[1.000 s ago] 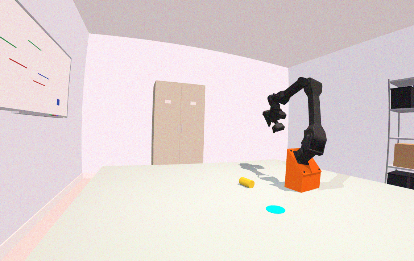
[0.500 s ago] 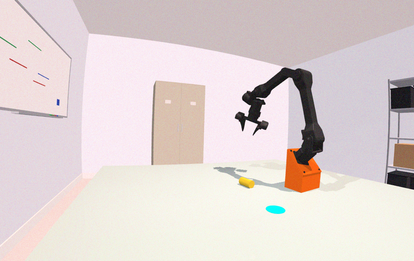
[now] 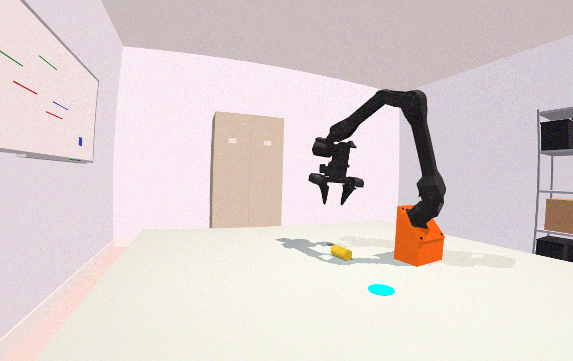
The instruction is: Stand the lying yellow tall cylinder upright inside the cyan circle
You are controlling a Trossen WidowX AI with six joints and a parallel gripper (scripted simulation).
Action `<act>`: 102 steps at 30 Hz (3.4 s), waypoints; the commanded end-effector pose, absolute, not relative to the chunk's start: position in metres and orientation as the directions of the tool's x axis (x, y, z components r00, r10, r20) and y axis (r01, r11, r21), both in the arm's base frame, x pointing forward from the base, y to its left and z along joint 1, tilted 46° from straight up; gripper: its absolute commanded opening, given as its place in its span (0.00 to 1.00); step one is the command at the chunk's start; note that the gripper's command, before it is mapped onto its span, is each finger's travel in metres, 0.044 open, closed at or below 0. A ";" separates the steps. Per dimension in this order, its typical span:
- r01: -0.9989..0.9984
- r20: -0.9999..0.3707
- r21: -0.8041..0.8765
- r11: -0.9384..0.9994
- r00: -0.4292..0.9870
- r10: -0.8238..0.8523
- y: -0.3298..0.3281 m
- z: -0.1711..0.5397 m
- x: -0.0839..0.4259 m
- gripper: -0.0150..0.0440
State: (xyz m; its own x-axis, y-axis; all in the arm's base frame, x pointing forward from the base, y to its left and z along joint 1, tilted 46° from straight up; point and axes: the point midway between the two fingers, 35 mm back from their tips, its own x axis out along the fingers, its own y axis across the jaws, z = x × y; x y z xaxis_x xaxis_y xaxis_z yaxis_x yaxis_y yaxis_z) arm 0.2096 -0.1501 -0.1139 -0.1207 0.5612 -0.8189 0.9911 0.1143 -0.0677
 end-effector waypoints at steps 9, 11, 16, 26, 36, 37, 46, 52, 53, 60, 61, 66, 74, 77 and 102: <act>0.949 -0.702 0.061 0.311 -0.181 0.688 -0.071 -0.086 0.221 0.78; 0.949 -0.704 0.061 0.310 -0.180 0.687 -0.056 -0.103 0.220 0.78; 0.949 -0.700 0.062 0.310 -0.180 0.691 -0.002 -0.155 0.204 0.78; 0.948 -0.699 0.063 0.311 -0.181 0.692 0.005 -0.161 0.201 0.65; 0.949 -0.709 0.057 0.310 -0.180 0.682 0.001 -0.161 0.203 0.43; 0.950 -0.716 0.054 0.309 -0.179 0.675 -0.002 -0.160 0.204 0.43; 0.950 -0.722 0.051 0.308 -0.179 0.669 -0.016 -0.149 0.210 0.43; 0.950 -0.720 0.052 0.309 -0.179 0.671 -0.025 -0.141 0.213 0.43; 0.950 -0.719 0.052 0.309 -0.179 0.671 -0.026 -0.139 0.214 0.43; 0.950 -0.717 0.053 0.309 -0.179 0.674 -0.036 -0.128 0.217 0.43; 0.950 -0.716 0.053 0.309 -0.179 0.675 -0.038 -0.127 0.217 0.43; 0.949 -0.714 0.054 0.309 -0.180 0.677 -0.045 -0.119 0.219 0.43; 0.949 -0.710 0.057 0.310 -0.180 0.681 -0.057 -0.105 0.220 0.43; 0.949 -0.708 0.058 0.310 -0.180 0.683 -0.061 -0.100 0.221 0.43; 0.897 -0.716 0.166 0.410 -0.176 0.675 -0.052 -0.053 0.240 0.43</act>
State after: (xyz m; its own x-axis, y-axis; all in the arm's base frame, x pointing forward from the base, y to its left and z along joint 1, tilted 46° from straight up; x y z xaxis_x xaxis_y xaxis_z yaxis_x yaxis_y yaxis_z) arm 0.2368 -0.0556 -0.0600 -0.1805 0.6759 -0.7145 0.9073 0.3948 0.1444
